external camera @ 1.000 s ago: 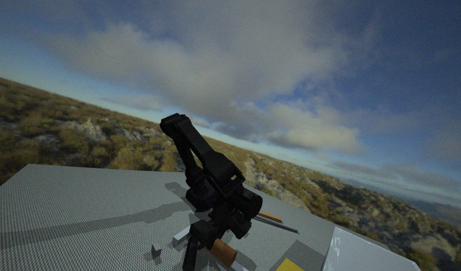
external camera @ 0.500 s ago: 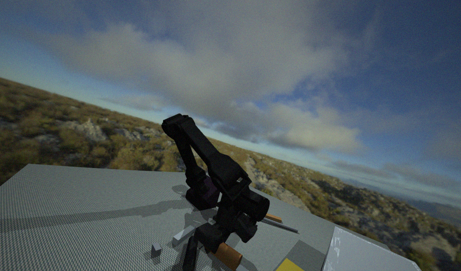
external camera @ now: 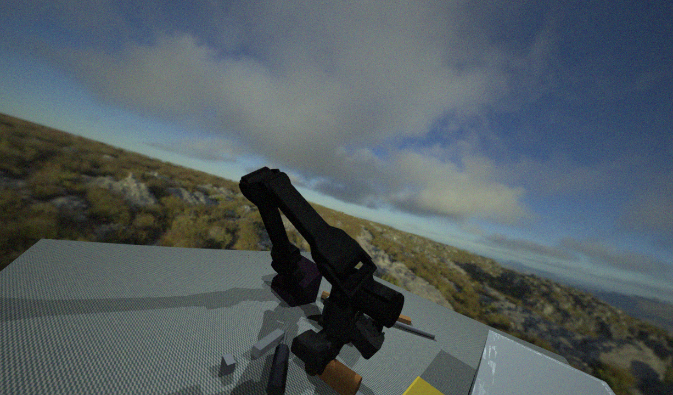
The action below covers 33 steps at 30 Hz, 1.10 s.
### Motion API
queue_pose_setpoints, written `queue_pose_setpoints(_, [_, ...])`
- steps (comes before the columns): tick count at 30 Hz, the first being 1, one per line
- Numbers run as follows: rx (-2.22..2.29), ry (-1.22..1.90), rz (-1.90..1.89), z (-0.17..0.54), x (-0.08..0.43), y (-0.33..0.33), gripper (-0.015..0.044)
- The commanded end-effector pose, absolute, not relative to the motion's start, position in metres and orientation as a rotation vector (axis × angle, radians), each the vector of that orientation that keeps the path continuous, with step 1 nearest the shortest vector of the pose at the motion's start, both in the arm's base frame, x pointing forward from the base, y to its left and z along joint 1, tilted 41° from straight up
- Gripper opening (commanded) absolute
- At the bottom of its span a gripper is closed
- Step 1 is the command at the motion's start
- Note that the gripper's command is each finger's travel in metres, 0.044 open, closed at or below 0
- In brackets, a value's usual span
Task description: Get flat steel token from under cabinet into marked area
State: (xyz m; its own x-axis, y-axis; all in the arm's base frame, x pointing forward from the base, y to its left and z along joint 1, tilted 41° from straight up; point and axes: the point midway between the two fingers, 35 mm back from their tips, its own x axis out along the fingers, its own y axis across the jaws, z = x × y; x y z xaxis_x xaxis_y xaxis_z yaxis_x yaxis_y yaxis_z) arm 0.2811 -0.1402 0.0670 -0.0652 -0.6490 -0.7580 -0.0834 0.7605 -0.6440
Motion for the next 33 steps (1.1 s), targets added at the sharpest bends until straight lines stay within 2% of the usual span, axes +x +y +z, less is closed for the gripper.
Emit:
queue_pose_setpoints(1, [-0.602,1.589,-0.519,0.066,0.288,-0.140,0.0000])
queue_pose_setpoints(33, [-0.601,1.587,-0.519,0.064,0.324,-0.139,0.0000])
